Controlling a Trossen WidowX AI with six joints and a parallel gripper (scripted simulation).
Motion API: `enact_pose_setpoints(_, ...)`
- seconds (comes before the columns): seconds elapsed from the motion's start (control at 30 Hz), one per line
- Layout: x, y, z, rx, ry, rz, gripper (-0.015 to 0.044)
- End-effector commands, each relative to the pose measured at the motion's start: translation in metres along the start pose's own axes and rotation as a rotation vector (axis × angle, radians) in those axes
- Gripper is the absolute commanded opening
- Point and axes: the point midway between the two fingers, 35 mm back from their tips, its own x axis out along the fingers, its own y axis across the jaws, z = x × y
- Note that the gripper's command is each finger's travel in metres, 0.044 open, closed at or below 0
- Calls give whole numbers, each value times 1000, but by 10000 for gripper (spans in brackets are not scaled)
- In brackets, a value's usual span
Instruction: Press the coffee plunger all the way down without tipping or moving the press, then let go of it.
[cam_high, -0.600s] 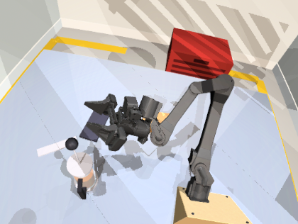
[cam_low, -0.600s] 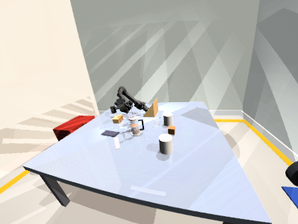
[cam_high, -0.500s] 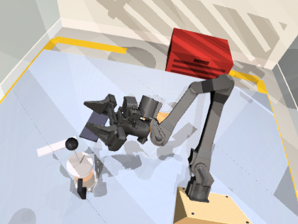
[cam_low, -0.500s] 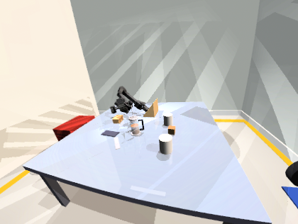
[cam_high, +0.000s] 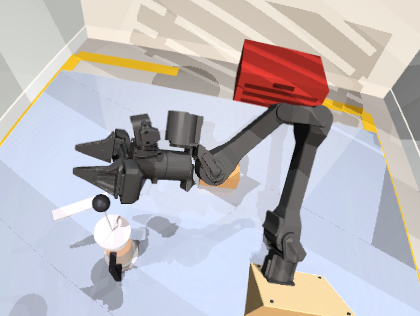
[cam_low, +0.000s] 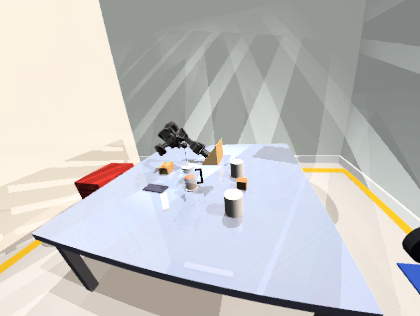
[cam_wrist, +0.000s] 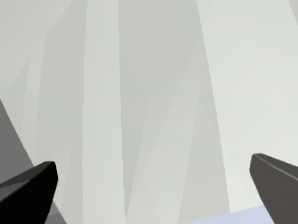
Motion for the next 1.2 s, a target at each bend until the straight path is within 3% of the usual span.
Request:
enact_pose_setpoints(0.0, 27, 60, -4, 93, 348, -117, 440)
enact_pose_setpoints(0.1, 20, 74, -11, 50, 500, -214, 440)
enact_pose_setpoints(0.27, 13, 90, -10, -2, 563, -235, 440)
enact_pose_setpoints(0.47, -16, 108, 2, -201, 699, -431, 440)
enact_pose_setpoints(0.77, -38, 118, 30, -392, 694, -565, 440)
enact_pose_setpoints(1.17, -54, 92, -21, -392, 693, -565, 440)
